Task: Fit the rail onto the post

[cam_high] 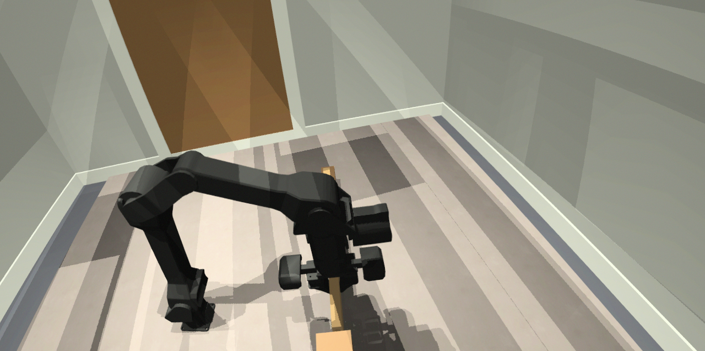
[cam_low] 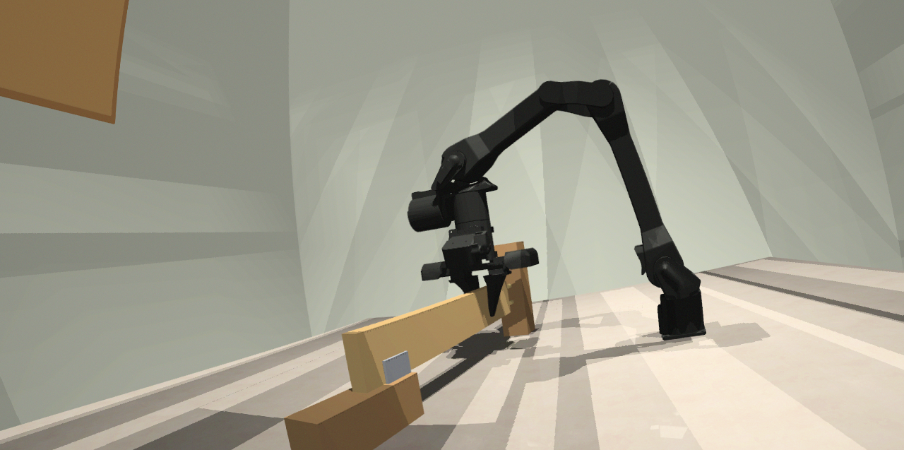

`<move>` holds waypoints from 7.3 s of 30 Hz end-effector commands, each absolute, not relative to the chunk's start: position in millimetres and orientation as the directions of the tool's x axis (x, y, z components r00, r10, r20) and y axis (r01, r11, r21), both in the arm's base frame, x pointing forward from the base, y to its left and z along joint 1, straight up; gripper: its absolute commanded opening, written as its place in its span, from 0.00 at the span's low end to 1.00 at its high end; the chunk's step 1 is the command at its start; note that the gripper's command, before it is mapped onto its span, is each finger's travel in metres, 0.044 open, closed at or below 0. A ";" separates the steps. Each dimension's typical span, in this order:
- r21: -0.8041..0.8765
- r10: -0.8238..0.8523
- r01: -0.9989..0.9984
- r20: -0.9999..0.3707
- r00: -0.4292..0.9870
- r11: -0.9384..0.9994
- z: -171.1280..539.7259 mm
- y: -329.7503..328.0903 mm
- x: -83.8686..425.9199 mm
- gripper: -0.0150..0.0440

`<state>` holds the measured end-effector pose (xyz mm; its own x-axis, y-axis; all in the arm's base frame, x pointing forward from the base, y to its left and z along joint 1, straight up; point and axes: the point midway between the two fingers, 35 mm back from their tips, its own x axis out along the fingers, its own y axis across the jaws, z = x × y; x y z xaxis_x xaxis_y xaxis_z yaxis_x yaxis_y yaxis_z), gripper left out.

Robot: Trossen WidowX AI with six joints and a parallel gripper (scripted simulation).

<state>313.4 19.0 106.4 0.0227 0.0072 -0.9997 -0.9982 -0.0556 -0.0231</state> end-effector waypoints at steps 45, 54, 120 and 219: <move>-0.025 0.003 -0.998 -1.000 0.025 -0.054 109.9 3.3 313.4 0.25; -0.025 0.003 -0.998 -1.000 0.025 -0.054 110.4 0.6 314.0 0.25; -0.025 0.002 -0.998 -1.000 0.025 -0.054 106.9 -4.0 313.8 0.25; -0.025 0.002 -0.998 -1.000 0.025 -0.054 108.6 -4.6 313.9 0.25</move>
